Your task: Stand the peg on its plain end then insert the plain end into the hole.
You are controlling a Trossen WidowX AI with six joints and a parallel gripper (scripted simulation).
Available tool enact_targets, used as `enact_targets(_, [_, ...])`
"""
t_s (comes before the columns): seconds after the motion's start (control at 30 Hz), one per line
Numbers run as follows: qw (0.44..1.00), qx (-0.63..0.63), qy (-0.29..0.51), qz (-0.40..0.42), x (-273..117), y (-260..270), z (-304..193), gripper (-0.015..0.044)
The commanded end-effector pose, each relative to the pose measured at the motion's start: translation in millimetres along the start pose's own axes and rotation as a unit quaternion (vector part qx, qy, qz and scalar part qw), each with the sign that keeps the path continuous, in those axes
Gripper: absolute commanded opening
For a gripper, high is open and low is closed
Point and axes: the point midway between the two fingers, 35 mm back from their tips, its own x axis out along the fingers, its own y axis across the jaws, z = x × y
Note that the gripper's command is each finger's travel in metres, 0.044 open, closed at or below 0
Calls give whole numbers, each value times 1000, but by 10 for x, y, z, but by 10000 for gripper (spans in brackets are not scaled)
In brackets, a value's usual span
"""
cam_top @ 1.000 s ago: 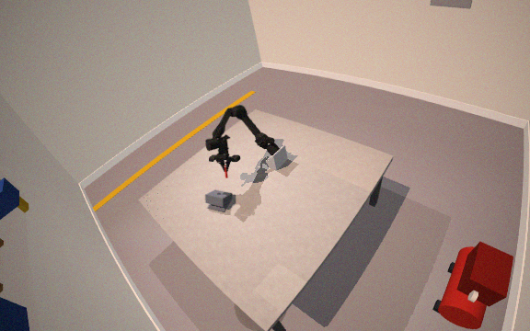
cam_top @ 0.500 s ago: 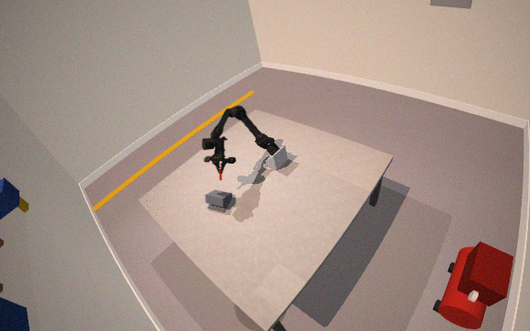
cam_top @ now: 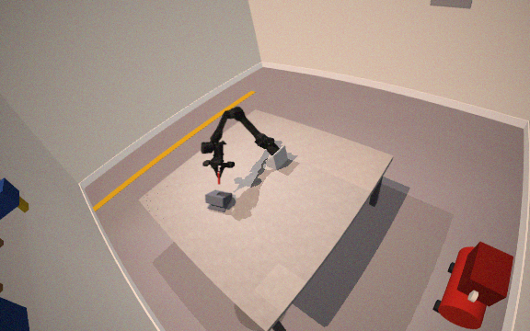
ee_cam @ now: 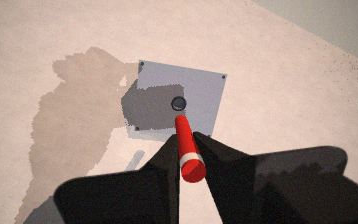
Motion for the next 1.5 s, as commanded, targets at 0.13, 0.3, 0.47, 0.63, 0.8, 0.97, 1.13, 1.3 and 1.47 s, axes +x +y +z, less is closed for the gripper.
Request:
enact_targets(0.13, [1000,-5,-4,-1,177,-10,22,0])
enact_targets(0.3, [1000,-6,-6,-3,281,-22,25,0])
enact_targets(0.47, [1000,-3,-6,-4,327,-28,26,0])
enact_targets(0.63, [1000,-2,-6,-4,343,-30,26,0])
enact_targets(0.8, [1000,-1,-7,-5,400,-34,24,0])
enact_targets(0.97, [1000,0,-7,-5,470,-37,23,0])
enact_targets(1.13, [1000,0,-7,-5,536,-33,24,0])
enact_targets(1.3, [1000,1,-6,-7,545,-37,22,0])
enact_targets(1.47, [1000,3,-6,-7,523,-45,19,0])
